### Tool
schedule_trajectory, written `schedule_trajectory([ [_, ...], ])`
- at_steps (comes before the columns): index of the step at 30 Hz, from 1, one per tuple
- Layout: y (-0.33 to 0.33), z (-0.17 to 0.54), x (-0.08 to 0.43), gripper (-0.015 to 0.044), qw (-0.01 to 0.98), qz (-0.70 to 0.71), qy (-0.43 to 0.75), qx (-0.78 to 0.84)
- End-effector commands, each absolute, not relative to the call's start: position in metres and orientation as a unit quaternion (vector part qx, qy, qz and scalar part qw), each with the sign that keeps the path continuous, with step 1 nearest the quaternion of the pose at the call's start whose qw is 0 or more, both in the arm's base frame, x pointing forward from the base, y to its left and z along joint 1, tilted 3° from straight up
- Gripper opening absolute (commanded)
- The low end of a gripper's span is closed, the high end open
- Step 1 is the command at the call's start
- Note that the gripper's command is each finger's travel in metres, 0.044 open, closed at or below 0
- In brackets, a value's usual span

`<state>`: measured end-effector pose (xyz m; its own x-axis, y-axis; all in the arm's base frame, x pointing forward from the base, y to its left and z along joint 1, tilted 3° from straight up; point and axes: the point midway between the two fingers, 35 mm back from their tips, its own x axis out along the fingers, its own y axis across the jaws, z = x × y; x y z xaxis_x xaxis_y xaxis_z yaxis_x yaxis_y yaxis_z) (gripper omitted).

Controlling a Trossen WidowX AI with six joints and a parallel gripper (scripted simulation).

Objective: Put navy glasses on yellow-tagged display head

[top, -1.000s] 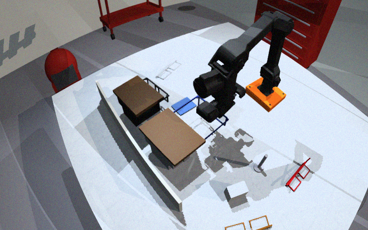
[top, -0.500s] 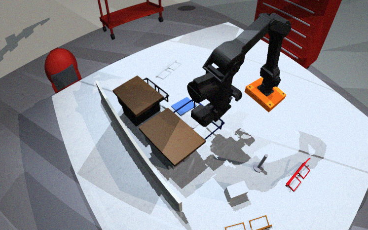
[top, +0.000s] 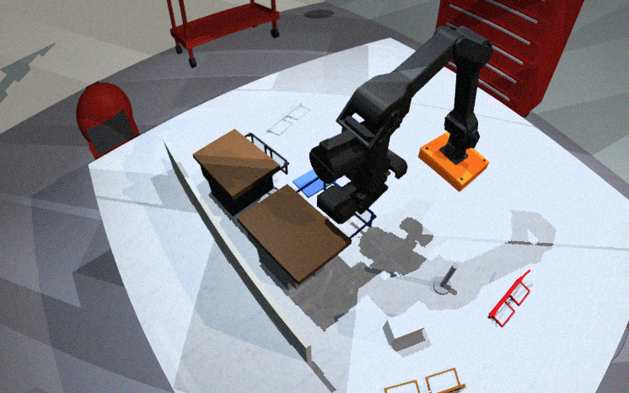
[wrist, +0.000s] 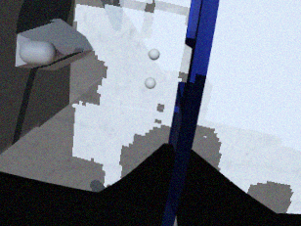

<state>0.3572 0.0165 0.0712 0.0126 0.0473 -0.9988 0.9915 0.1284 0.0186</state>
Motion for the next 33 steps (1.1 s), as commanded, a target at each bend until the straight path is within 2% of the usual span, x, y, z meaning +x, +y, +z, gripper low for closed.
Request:
schedule_trajectory([
  [1, 0.018, 0.072, 0.365, 0.0, 0.521, -0.451, 0.538, 0.485],
  [33, 0.023, 0.073, 0.403, 0.0, 0.522, -0.45, 0.537, 0.486],
])
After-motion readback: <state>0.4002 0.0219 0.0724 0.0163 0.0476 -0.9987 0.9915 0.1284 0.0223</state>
